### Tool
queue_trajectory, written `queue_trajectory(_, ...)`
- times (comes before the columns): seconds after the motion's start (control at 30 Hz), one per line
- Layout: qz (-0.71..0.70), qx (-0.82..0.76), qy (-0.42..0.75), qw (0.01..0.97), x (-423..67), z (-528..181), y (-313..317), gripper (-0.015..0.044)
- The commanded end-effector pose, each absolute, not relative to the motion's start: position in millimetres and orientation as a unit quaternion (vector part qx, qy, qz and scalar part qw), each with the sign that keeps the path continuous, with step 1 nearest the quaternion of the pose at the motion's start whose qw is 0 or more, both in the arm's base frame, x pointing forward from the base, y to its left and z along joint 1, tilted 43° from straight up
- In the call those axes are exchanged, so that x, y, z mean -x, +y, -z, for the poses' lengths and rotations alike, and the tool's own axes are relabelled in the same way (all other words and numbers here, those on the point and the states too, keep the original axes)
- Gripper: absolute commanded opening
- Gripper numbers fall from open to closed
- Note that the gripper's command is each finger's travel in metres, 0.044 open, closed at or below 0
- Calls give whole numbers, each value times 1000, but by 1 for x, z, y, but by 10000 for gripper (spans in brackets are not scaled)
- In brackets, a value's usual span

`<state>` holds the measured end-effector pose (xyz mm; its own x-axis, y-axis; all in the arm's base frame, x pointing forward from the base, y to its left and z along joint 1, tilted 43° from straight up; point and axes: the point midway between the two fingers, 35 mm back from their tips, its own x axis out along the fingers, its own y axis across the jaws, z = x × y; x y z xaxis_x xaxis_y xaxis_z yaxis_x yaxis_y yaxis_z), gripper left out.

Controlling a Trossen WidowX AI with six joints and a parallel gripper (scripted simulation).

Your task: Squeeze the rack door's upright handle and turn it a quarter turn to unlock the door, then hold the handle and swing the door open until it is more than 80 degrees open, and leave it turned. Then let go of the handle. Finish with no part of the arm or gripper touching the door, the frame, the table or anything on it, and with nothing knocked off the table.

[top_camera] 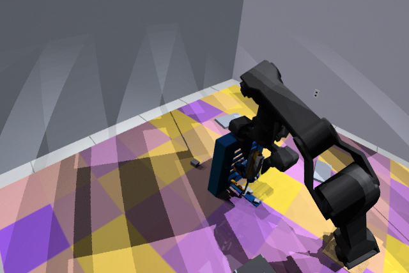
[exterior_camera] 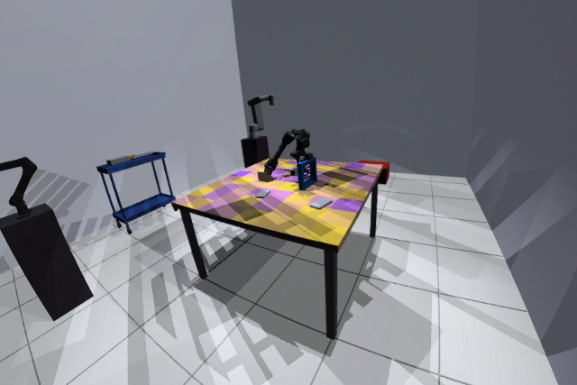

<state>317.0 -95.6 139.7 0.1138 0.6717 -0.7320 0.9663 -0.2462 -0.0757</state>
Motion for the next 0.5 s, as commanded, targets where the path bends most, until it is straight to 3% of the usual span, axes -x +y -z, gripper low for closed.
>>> queue_trajectory(0.0, 356, -722, 561, 194, -319, -139, -95, 297)
queue_trajectory(0.17, 356, -722, 561, 194, -319, -139, -95, 297)
queue_trajectory(0.47, 356, -722, 561, 194, -319, -139, -95, 237)
